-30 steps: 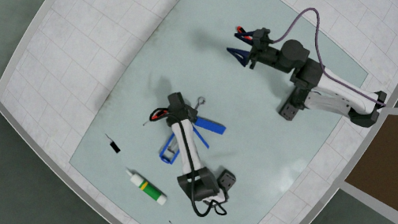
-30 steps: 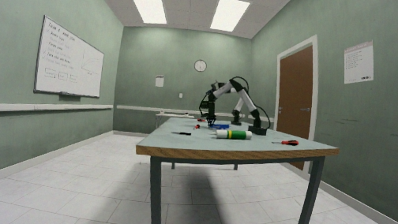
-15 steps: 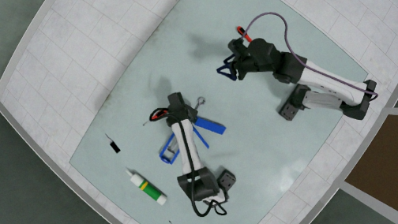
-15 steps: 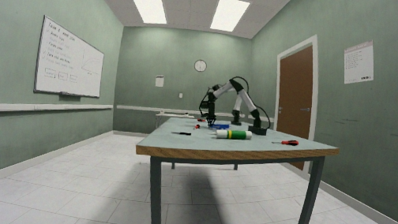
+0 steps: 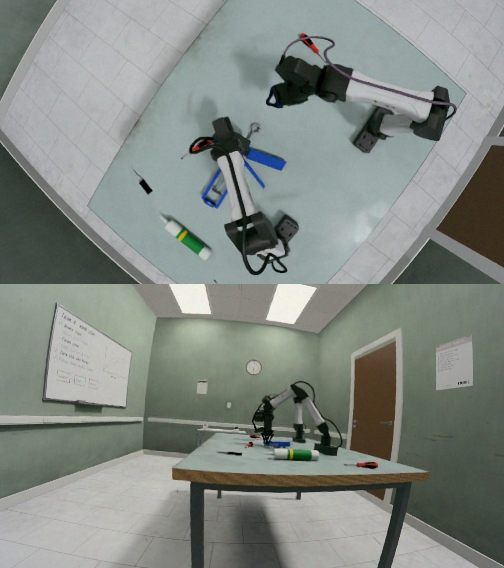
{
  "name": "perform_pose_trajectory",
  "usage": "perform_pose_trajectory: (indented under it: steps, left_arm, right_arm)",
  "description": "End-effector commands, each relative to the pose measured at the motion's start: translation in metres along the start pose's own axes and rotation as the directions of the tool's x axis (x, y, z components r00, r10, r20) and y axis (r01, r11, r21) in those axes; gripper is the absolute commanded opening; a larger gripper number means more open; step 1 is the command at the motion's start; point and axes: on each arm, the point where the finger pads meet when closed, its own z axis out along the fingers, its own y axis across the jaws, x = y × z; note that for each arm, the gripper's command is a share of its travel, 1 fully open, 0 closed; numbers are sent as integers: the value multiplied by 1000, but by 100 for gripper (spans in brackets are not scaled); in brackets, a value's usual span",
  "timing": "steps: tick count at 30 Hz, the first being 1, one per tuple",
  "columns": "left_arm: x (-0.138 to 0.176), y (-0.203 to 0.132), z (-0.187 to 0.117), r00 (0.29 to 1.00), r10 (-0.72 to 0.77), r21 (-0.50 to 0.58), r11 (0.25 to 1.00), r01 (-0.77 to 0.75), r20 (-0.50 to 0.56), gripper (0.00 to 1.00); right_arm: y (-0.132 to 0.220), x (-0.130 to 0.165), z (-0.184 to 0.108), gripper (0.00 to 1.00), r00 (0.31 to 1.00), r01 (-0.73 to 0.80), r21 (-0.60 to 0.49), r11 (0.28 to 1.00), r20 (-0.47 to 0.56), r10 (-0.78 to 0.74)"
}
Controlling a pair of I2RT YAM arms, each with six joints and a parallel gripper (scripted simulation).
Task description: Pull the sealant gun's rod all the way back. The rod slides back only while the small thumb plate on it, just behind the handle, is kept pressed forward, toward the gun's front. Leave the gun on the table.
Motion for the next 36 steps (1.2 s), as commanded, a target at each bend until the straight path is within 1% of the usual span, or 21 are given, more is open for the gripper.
perform_pose_trajectory:
  steps: [1, 5, 8, 10, 14, 17, 20, 23, 27, 28, 29, 30, 36]
  left_arm:
    - [-2, -3, -4, 1000, 0, 7, 1000, 0, 15, 52]
    - [-2, -3, -4, 1000, 0, 7, 1000, 0, 15, 52]
    - [-2, -3, -4, 1000, 0, 7, 1000, 0, 15, 52]
    - [-2, -3, -4, 1000, 0, 7, 1000, 0, 15, 52]
    - [-2, -3, -4, 1000, 0, 7, 1000, 0, 15, 52]
    - [-2, -3, -4, 1000, 0, 7, 1000, 0, 15, 52]
    - [-2, -3, -4, 1000, 0, 7, 1000, 0, 15, 52]
    - [-2, -3, -4, 1000, 0, 7, 1000, 0, 15, 52]
    - [-2, -3, -4, 1000, 0, 7, 1000, 0, 15, 52]
    - [-2, -3, -4, 1000, 0, 7, 1000, 0, 15, 52]
    - [-2, -3, -4, 1000, 0, 7, 1000, 0, 15, 52]
    - [-2, -3, -4, 1000, 0, 7, 1000, 0, 15, 52]
    - [-2, -3, -4, 1000, 0, 7, 1000, 0, 15, 52]
  right_arm:
    - [-7, 15, 24, 62, 962, -248, 117, 962, -85, 259]
    - [-4, 23, 50, 62, 895, -411, 187, 892, -102, 434]
    - [-4, 28, 71, 62, 826, -524, 246, 815, -87, 557]
    - [-4, 28, 71, 62, 826, -524, 246, 815, -87, 557]
    - [-5, 34, 97, 62, 729, -639, 306, 706, -51, 682]
    - [-7, 42, 124, 62, 641, -714, 357, 602, -13, 768]
    - [-6, 46, 142, 62, 595, -746, 375, 551, 4, 804]
    - [-7, 49, 153, 62, 579, -754, 386, 531, 12, 815]
    - [-8, 49, 158, 62, 592, -747, 384, 543, 14, 806]
    - [-12, 49, 157, 62, 590, -747, 396, 535, 23, 807]
    - [-25, 52, 166, 62, 588, -744, 416, 523, 35, 808]
    - [-25, 52, 168, 62, 582, -748, 416, 517, 38, 812]
    - [-25, 56, 177, 60, 588, -745, 408, 527, 30, 808]
